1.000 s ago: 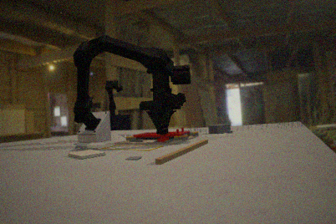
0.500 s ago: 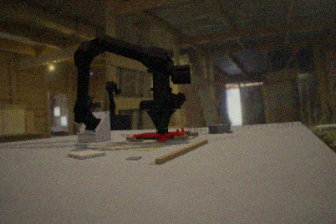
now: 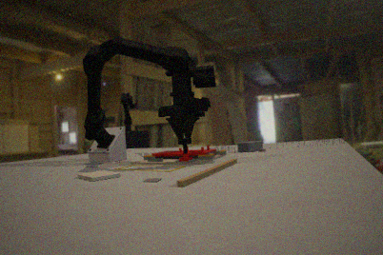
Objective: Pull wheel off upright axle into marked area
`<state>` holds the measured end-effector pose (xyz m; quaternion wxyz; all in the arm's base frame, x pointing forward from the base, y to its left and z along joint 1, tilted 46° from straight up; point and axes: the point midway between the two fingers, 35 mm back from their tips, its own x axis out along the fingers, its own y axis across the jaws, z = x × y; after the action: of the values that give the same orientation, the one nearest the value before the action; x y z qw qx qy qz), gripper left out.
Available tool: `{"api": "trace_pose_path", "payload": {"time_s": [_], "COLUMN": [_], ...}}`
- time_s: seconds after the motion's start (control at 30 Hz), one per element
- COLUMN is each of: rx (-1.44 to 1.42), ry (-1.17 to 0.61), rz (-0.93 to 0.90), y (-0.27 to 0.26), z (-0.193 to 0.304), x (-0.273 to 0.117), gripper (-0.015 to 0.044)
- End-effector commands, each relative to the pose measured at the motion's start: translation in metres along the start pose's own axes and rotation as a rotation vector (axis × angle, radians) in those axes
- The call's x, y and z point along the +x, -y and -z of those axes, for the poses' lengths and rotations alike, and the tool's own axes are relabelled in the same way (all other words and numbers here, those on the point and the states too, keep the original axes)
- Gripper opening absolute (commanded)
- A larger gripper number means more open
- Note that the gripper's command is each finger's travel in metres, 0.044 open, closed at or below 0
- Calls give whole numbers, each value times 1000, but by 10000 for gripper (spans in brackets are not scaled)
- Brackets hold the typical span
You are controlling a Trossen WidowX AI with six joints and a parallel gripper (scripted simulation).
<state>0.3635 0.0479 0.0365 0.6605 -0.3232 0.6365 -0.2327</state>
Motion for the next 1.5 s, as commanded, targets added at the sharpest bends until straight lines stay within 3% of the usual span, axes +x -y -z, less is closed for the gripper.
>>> {"api": "trace_pose_path", "payload": {"time_s": [0.0, 1.0, 1.47], "rx": [10, -4, 0], "ry": [6, 2, 3], "rz": [-6, 0, -3], "y": [0, 1, 55], "z": [-2, 4, 29], "x": [-4, -35, -40], "gripper": [0, 0, 0]}}
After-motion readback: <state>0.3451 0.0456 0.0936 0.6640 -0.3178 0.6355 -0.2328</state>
